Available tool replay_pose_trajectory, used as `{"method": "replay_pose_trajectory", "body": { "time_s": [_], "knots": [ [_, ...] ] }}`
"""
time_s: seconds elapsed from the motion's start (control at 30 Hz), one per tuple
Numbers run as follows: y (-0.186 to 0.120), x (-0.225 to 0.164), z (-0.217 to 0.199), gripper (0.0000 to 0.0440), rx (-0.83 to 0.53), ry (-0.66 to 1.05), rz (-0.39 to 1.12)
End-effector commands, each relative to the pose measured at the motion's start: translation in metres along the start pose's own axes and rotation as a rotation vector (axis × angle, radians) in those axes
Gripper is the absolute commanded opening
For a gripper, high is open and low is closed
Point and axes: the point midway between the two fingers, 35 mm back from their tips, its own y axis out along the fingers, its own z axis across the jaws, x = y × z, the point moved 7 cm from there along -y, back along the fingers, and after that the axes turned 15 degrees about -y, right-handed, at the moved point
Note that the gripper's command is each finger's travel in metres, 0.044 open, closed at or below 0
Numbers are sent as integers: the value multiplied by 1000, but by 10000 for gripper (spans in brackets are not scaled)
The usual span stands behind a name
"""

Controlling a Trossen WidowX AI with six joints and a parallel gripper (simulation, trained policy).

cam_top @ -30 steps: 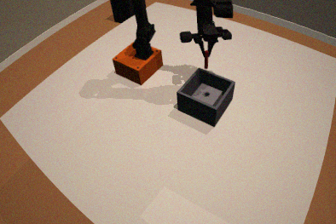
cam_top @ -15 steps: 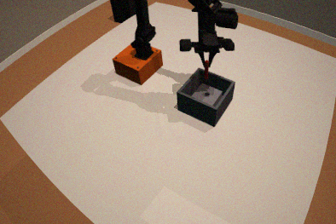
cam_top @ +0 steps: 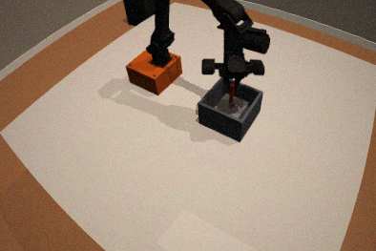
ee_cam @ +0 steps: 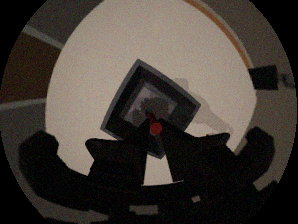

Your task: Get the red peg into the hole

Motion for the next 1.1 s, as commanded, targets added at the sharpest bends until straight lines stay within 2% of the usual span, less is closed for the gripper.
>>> {"method": "replay_pose_trajectory", "body": {
  "time_s": [0.0, 0.17, 0.33, 0.7, 1.07],
  "knots": [
    [12, 6, 2, 34, 7, -7, 18],
    [31, 8, 2, 150, -8, -35, 52],
    [41, 15, 4, 175, -18, -54, 61],
    [47, 46, 9, 439, 6, -68, 14],
    [41, 81, 6, 440, 45, -27, -107]
  ]
}}
